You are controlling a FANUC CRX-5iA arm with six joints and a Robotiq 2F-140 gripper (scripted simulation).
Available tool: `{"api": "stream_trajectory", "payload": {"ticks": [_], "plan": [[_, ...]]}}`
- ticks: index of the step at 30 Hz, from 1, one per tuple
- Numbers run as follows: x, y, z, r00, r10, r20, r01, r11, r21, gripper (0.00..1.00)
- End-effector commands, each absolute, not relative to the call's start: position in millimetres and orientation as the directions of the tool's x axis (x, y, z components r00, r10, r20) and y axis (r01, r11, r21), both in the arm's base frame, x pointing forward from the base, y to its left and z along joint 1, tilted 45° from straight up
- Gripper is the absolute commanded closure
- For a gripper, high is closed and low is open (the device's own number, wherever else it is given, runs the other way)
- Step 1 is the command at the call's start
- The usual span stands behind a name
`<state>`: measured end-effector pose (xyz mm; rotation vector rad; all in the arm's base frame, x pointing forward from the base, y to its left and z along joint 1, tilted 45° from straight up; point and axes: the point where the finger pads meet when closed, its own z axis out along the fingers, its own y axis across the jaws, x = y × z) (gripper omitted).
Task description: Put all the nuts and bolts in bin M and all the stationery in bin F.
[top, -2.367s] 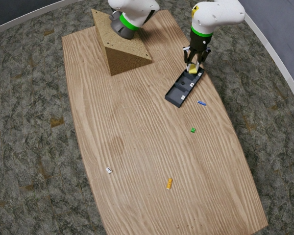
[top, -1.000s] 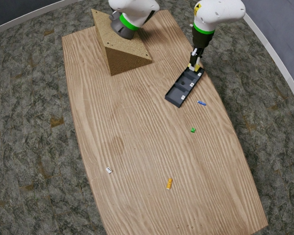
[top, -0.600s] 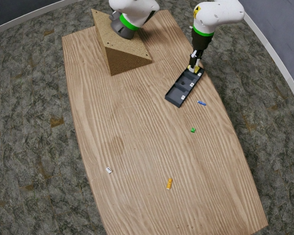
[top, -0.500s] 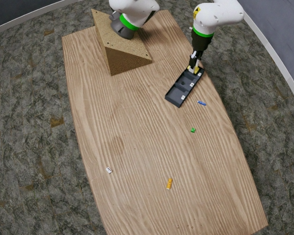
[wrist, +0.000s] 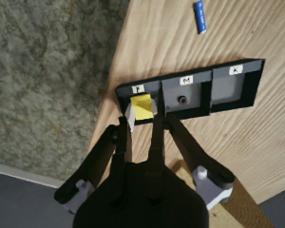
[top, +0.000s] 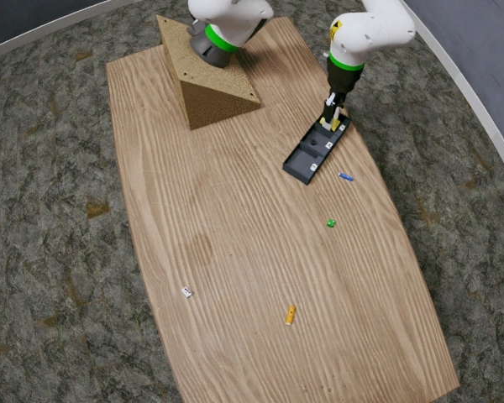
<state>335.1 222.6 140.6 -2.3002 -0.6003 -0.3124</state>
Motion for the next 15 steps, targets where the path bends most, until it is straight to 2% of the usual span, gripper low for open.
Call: {"api": "stream_trajectory", "payload": {"ticks": [1, 14, 15], "plan": [[335.8, 226.6, 136.6, 0.862, 0.328, 0.387, 0.505, -0.627, -0.593, 0.71], [335.8, 226.5, 136.6, 0.862, 0.328, 0.387, 0.505, -0.627, -0.593, 0.71], [335.8, 226.5, 136.6, 0.862, 0.328, 0.387, 0.505, -0.627, -0.593, 0.65]]}}
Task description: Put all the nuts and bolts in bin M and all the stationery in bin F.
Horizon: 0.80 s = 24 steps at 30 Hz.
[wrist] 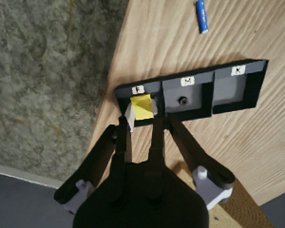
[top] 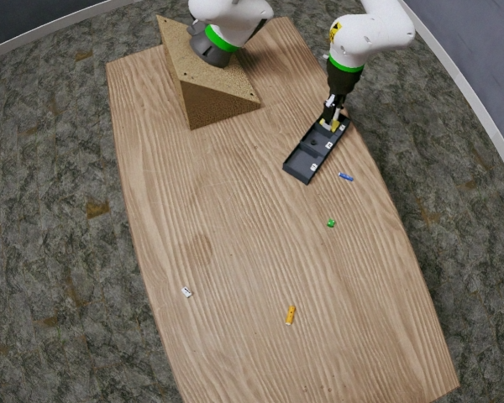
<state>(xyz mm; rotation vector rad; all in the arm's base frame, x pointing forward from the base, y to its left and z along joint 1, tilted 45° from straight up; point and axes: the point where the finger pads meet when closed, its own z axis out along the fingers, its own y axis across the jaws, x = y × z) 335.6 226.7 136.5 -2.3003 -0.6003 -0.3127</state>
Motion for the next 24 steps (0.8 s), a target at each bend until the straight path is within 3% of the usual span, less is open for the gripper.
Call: {"api": "stream_trajectory", "payload": {"ticks": [1, 24], "plan": [[335.8, 226.5, 136.6, 0.862, 0.328, 0.387, 0.505, -0.627, -0.593, 0.65], [335.5, 221.8, 141.3, 0.862, 0.328, 0.387, 0.505, -0.627, -0.593, 0.65]]}}
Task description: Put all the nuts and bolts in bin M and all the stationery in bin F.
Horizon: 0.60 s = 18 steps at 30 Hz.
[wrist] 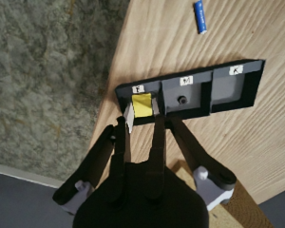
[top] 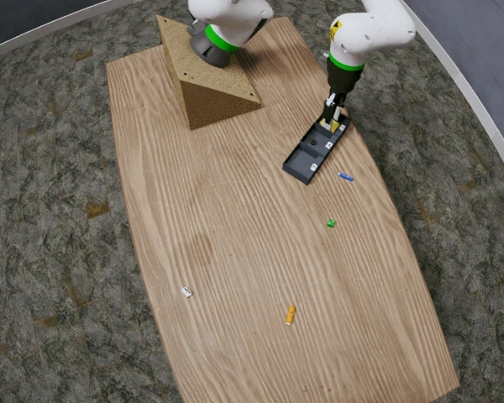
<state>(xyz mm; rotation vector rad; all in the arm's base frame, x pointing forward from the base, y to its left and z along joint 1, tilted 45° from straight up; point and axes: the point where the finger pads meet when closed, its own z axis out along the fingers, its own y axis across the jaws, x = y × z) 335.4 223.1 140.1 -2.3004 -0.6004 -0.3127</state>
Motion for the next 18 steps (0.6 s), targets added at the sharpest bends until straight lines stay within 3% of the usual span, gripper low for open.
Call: {"api": "stream_trajectory", "payload": {"ticks": [1, 18], "plan": [[335, 221, 142, 0.862, 0.328, 0.387, 0.505, -0.627, -0.593, 0.65], [334, 204, 159, 0.862, 0.328, 0.387, 0.505, -0.627, -0.593, 0.65]]}}
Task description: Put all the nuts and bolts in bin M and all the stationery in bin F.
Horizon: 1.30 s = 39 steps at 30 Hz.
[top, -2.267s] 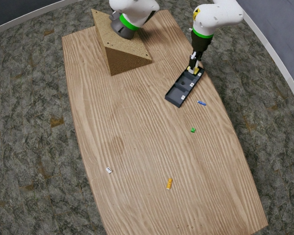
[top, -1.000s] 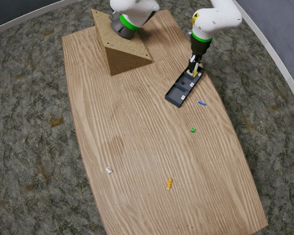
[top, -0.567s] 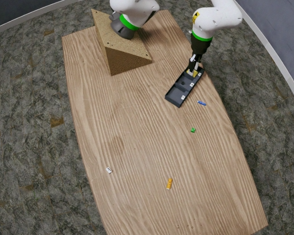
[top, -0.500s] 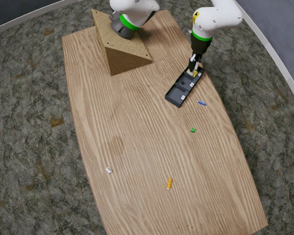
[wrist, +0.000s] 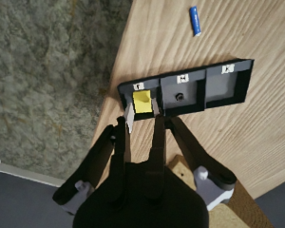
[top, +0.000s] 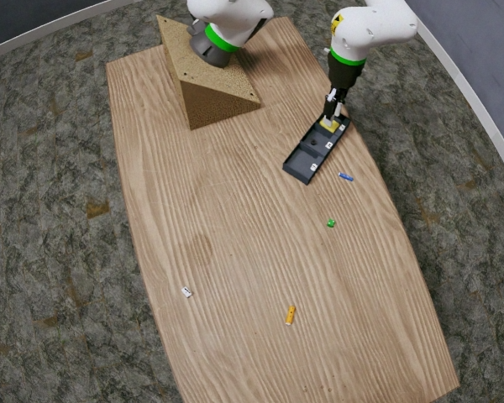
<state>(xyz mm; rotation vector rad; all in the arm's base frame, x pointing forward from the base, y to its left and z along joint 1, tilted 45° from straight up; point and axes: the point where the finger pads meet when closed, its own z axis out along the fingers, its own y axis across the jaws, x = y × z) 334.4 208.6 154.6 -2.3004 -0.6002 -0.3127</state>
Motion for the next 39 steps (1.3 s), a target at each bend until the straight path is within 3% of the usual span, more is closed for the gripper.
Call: {"api": "stream_trajectory", "payload": {"ticks": [1, 12, 13, 20, 39], "plan": [[334, 201, 163, 0.862, 0.328, 0.387, 0.505, -0.627, -0.593, 0.65], [333, 190, 173, 0.862, 0.328, 0.387, 0.505, -0.627, -0.593, 0.65], [337, 185, 168, 0.886, 0.297, 0.357, 0.461, -0.643, -0.611, 0.74], [356, 158, 143, 0.965, 0.150, 0.216, 0.258, -0.692, -0.674, 0.74], [422, 66, 57, 0.965, 0.150, 0.216, 0.258, -0.692, -0.674, 0.74]]}}
